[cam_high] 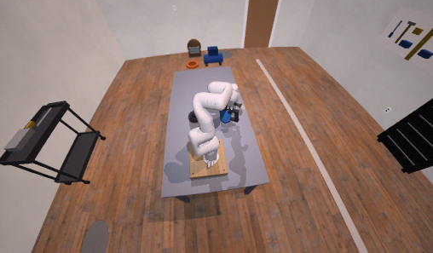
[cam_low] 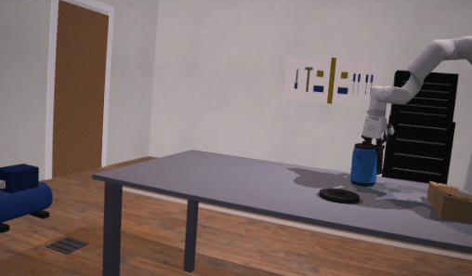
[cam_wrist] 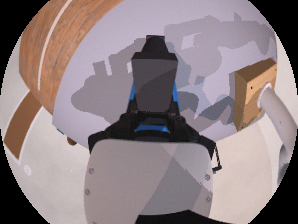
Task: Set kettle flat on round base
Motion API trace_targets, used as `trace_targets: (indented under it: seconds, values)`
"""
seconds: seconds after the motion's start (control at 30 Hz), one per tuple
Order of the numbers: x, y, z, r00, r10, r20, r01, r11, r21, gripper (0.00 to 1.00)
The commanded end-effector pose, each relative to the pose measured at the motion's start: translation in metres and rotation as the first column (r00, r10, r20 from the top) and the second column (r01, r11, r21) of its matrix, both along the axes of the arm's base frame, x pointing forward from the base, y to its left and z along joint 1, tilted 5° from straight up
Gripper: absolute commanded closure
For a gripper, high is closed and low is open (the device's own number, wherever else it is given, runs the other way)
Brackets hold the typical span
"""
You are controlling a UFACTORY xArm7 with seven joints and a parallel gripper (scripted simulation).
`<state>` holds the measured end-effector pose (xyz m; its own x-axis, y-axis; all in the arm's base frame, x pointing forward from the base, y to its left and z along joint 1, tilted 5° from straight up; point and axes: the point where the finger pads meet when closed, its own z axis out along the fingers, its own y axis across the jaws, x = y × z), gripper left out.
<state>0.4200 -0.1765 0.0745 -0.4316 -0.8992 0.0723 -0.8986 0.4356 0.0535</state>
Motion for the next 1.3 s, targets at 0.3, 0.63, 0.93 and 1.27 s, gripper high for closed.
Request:
trace_targets:
  seconds: [0.3,0.63,0.93,1.27]
  values:
    - [0.003,0.001,0.022,1.0,0.0,0.005,0.0,1.0,-0.001,1.0]
    - [0.004,0.001,0.031,1.0,0.0,0.005,0.0,1.0,-0.001,1.0]
    - [0.004,0.001,0.032,1.0,0.0,0.005,0.0,1.0,-0.001,1.0]
    - [0.004,0.001,0.032,1.0,0.0,0.005,0.0,1.0,-0.001,1.0]
